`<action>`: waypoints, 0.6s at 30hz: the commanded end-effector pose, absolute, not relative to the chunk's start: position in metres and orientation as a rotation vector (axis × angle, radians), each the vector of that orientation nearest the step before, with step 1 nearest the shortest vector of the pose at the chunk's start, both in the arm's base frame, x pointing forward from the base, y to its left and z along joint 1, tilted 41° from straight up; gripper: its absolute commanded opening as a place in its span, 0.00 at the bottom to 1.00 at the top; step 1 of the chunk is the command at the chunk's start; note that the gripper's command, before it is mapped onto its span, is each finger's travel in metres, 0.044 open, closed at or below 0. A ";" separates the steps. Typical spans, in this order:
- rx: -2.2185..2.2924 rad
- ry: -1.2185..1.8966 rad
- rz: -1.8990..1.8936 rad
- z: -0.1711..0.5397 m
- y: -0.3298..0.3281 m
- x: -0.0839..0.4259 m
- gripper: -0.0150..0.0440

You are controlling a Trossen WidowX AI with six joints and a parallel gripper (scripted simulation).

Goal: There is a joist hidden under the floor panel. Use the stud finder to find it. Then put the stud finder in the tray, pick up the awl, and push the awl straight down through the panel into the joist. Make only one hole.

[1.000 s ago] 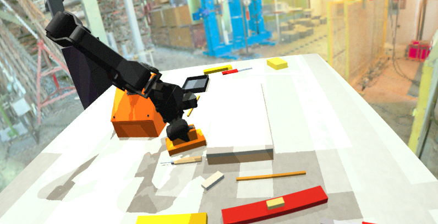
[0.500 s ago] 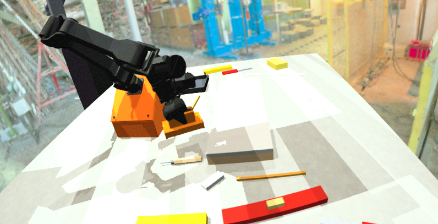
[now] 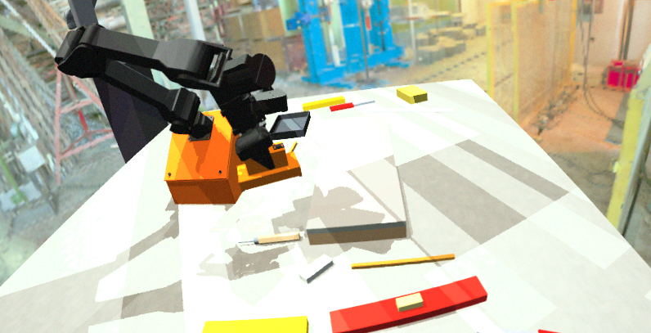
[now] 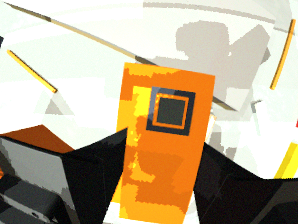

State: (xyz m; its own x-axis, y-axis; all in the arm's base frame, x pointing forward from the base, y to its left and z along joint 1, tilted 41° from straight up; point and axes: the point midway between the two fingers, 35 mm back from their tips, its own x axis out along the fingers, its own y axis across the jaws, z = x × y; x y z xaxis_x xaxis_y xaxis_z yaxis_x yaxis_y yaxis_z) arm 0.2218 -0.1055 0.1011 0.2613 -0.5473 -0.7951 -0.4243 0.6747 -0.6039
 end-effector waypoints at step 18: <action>-0.765 1.288 -0.285 0.129 -0.110 0.317 0.25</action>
